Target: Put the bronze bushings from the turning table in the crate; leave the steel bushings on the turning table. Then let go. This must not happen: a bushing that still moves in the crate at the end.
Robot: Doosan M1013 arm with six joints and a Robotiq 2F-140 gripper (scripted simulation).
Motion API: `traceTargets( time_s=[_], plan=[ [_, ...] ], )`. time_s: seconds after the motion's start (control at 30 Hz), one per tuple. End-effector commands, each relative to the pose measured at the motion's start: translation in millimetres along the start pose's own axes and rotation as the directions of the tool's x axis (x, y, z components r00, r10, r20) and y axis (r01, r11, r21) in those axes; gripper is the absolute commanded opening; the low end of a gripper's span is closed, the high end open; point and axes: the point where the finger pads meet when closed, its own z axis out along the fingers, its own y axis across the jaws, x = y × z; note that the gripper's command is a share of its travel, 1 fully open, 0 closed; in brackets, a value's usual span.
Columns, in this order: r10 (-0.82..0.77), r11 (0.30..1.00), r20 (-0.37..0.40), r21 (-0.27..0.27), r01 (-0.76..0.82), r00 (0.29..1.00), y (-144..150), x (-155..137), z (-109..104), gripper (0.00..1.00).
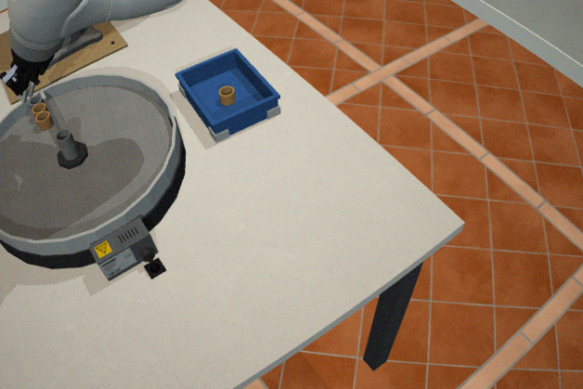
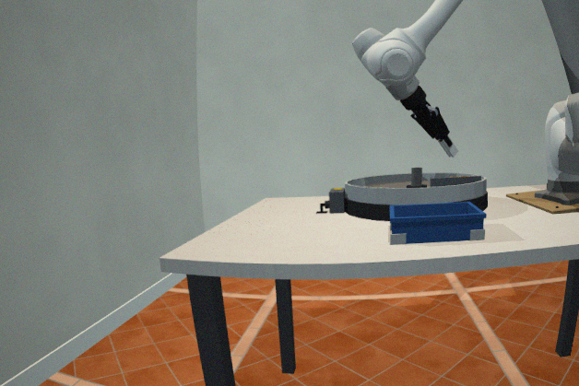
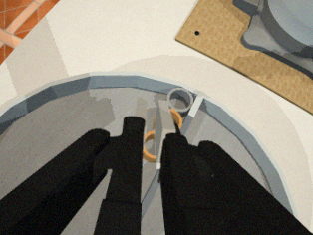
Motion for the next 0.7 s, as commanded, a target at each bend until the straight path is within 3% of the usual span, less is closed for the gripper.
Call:
traceTargets(
  time_s=[0.0, 0.2, 0.67],
  plan=[
    [-0.001, 1.000, 0.001, 0.001, 0.001, 1.000, 0, -2, 2, 0.06],
    [-0.001, 1.000, 0.001, 0.001, 0.001, 1.000, 0, -13, 16, 0.06],
    [-0.001, 1.000, 0.001, 0.001, 0.001, 1.000, 0, -14, 16, 0.06]
  ],
)
